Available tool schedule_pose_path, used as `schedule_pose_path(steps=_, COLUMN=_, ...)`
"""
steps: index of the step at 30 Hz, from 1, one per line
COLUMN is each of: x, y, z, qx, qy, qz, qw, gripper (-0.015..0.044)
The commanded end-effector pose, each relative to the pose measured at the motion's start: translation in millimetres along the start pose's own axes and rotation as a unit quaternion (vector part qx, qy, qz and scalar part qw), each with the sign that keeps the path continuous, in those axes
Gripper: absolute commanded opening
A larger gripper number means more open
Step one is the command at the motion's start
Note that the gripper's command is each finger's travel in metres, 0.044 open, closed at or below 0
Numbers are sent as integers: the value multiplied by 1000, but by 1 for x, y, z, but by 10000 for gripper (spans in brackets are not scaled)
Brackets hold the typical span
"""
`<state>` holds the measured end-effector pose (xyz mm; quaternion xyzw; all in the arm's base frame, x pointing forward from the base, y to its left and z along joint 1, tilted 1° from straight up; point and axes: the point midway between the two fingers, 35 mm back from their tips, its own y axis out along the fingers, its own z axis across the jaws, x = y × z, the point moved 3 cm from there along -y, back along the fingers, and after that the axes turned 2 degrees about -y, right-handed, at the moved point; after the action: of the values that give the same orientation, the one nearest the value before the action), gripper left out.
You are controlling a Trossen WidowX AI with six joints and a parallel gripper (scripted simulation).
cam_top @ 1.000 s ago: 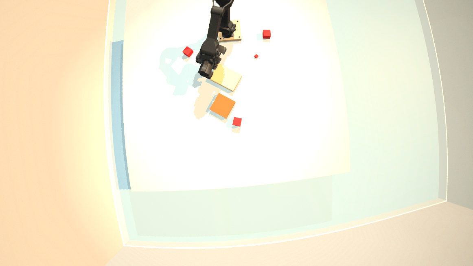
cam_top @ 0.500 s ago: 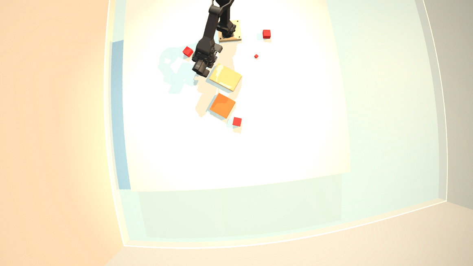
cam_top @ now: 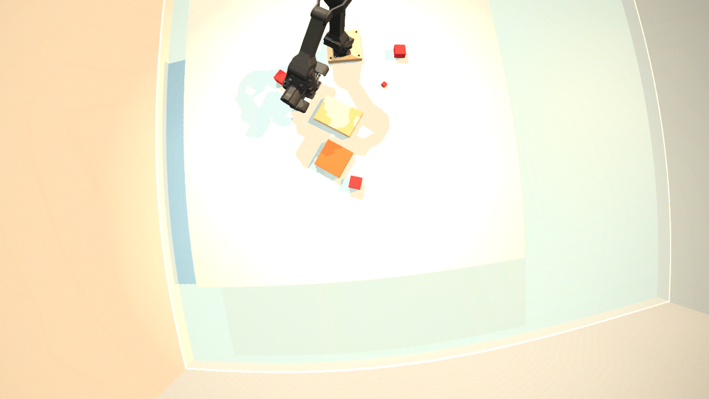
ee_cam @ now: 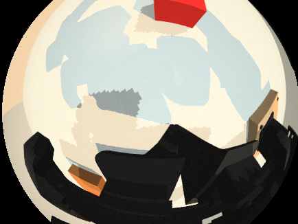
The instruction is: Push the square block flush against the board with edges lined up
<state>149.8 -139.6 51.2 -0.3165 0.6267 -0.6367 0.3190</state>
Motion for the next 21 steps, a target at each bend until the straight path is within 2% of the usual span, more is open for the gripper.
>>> schedule_pose_path(steps=1, x=0, y=-31, z=3, qx=8, qy=1, qz=0, qw=1000, gripper=0)
schedule_pose_path(steps=4, x=0, y=-52, z=1, qx=9, qy=0, qz=1, qw=1000, gripper=0)
schedule_pose_path(steps=9, x=0, y=-49, z=4, qx=14, qy=-11, qz=-2, qw=1000, gripper=0)
schedule_pose_path(steps=21, x=-3, y=-50, z=8, qx=13, qy=-214, qz=-4, qw=977, gripper=0)
